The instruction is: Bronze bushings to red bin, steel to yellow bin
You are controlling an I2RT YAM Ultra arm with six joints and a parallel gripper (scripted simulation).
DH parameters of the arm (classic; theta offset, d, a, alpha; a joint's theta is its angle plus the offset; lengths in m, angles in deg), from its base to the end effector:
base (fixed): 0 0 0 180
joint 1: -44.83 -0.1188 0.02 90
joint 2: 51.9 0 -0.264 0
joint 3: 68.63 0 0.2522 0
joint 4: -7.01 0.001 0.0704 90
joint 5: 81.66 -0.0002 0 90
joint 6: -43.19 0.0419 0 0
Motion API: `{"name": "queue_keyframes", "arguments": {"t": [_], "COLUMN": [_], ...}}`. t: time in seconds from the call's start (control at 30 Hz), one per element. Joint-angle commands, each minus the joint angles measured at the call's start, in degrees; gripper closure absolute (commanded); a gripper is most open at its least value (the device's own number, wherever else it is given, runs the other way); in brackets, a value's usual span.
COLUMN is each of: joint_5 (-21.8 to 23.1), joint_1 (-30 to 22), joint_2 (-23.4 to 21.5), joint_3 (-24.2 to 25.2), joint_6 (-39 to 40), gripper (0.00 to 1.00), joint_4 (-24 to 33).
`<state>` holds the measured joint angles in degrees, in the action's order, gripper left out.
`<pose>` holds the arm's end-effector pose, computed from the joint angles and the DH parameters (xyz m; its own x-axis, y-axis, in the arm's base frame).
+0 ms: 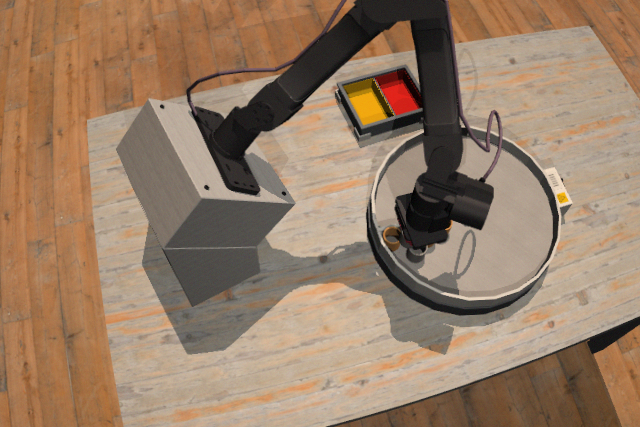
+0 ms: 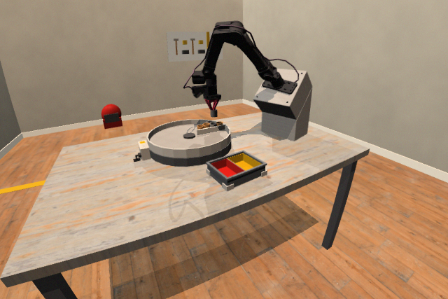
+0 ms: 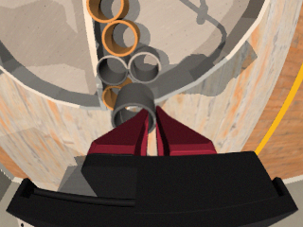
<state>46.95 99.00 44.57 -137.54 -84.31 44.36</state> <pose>0.2075 -0.2410 0.1709 -0.7120 0.1735 -0.6804 0.0570 0.9801 0.1902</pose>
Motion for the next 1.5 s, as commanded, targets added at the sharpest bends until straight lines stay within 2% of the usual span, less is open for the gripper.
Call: {"name": "queue_keyframes", "arguments": {"t": [0.0,0.47,0.5,0.67,0.97,1.03,1.2,1.47], "joint_5": [0.87,-1.20,-1.49,-2.92,-8.05,-8.05,-12.49,-20.62], "joint_1": [1.50,-2.37,-1.97,-6.24,-16.49,-16.49,-23.84,-36.93], "joint_2": [-1.58,-5.17,-5.91,-9.68,-19.01,-19.01,-23.65,-28.80], "joint_3": [-0.21,3.74,3.56,6.71,11.36,11.36,12.74,10.55], "joint_6": [0.04,3.48,4.14,7.64,17.84,17.84,24.49,35.33], "gripper": [1.00,1.00,1.00,1.00,1.00,1.00,1.00,1.00], "joint_4": [0.11,-1.68,-1.88,-2.61,-3.58,-3.58,-2.41,-1.68]}}
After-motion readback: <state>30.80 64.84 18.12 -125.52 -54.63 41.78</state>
